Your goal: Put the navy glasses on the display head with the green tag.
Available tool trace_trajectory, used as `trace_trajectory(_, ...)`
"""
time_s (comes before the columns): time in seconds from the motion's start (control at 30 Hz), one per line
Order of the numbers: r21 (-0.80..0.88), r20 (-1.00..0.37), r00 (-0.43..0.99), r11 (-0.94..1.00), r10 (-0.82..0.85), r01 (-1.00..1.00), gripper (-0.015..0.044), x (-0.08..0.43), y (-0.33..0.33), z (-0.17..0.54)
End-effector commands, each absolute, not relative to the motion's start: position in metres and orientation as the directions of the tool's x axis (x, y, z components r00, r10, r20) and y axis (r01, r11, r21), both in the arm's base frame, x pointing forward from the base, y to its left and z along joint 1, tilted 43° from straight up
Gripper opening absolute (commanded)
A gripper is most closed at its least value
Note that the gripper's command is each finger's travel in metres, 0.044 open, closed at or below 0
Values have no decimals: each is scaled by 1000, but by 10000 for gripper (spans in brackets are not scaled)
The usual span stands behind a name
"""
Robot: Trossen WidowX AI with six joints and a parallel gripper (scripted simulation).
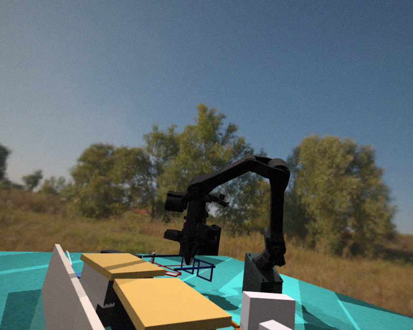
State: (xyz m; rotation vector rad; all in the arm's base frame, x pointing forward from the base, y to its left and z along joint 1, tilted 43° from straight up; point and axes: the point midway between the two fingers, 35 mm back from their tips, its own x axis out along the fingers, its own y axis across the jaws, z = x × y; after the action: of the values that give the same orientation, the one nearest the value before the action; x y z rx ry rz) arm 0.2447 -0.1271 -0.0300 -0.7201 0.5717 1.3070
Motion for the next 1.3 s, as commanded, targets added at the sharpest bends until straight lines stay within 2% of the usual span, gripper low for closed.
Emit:
trace_trajectory(0.0,-142,-731,178,107,659,-984,0,243,-122,-32)
trace_trajectory(1.27,-149,-737,186,112,650,-982,0,260,-114,-34)
